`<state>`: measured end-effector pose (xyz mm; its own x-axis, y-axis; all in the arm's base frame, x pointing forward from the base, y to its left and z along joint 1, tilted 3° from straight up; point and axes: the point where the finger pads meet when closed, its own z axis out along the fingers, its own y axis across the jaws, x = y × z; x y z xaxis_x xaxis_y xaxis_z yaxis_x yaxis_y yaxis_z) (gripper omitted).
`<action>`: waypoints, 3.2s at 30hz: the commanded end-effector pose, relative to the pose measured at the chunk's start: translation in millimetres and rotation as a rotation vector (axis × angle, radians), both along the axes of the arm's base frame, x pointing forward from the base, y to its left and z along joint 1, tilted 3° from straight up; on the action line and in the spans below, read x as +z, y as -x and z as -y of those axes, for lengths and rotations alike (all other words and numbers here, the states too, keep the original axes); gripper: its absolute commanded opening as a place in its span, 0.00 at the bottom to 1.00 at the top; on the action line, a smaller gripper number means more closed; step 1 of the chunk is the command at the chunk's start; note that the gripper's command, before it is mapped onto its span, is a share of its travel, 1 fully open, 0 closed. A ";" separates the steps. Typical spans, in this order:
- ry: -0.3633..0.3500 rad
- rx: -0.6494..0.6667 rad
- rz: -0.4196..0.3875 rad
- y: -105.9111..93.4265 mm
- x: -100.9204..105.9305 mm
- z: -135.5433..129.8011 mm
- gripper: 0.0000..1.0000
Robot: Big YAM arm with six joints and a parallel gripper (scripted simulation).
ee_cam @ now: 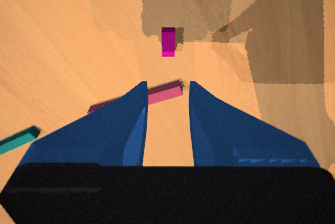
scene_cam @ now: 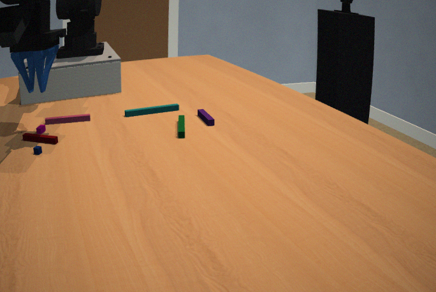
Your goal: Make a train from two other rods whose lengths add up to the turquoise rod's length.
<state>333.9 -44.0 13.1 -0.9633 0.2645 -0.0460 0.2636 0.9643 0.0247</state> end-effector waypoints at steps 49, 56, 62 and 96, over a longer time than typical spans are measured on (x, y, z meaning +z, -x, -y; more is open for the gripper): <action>0.002 -0.003 0.005 -6.0 -53.1 -2.3 0.24; 0.002 -0.003 0.009 -6.5 -52.3 -2.3 0.24; 0.002 -0.003 0.006 -5.8 -52.4 -2.3 0.24; 0.003 -0.003 0.016 -7.1 -49.8 -2.6 0.24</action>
